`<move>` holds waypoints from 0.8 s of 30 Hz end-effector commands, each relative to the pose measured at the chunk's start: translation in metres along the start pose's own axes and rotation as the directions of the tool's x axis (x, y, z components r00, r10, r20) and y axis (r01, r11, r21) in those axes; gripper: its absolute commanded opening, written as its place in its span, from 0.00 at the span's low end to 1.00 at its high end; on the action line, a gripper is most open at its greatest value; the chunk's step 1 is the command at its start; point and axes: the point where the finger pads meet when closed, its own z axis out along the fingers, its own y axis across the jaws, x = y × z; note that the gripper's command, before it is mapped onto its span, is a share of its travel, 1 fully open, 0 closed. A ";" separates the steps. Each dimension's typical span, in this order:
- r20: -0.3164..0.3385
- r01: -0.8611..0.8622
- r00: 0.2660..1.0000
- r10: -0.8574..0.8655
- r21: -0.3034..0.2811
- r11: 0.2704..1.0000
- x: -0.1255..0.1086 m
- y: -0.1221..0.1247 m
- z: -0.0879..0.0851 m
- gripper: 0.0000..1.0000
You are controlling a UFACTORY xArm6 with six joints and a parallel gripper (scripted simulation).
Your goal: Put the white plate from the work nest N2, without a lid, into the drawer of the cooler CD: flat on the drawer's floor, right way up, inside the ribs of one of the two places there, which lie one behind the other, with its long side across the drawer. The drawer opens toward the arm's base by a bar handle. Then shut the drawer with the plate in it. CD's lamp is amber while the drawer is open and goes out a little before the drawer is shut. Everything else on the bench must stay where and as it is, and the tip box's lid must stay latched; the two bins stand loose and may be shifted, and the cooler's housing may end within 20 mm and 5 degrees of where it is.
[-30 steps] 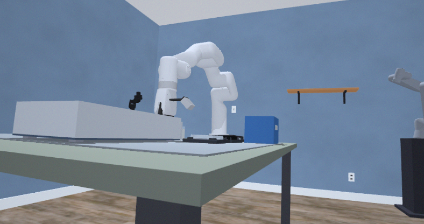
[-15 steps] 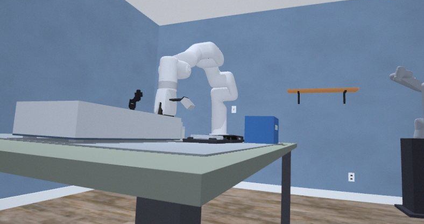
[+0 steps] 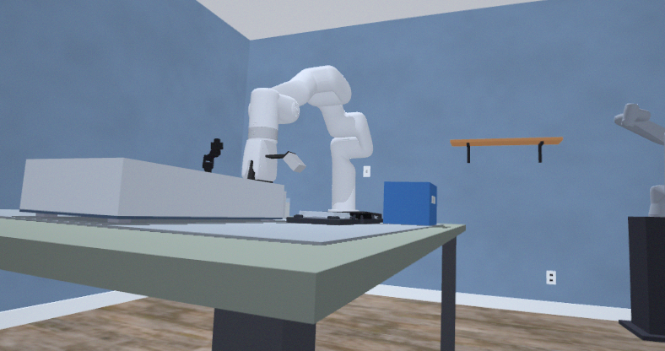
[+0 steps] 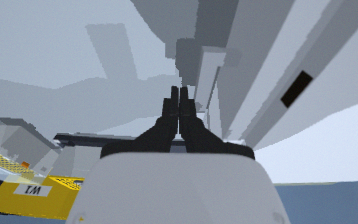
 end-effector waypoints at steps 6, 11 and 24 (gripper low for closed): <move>-0.001 0.000 1.000 0.000 -0.020 1.000 0.000 -0.003 -0.003 0.00; -0.001 0.000 1.000 0.000 -0.020 1.000 0.000 -0.010 -0.003 0.00; -0.001 0.000 1.000 0.000 -0.020 1.000 0.000 -0.028 -0.003 0.00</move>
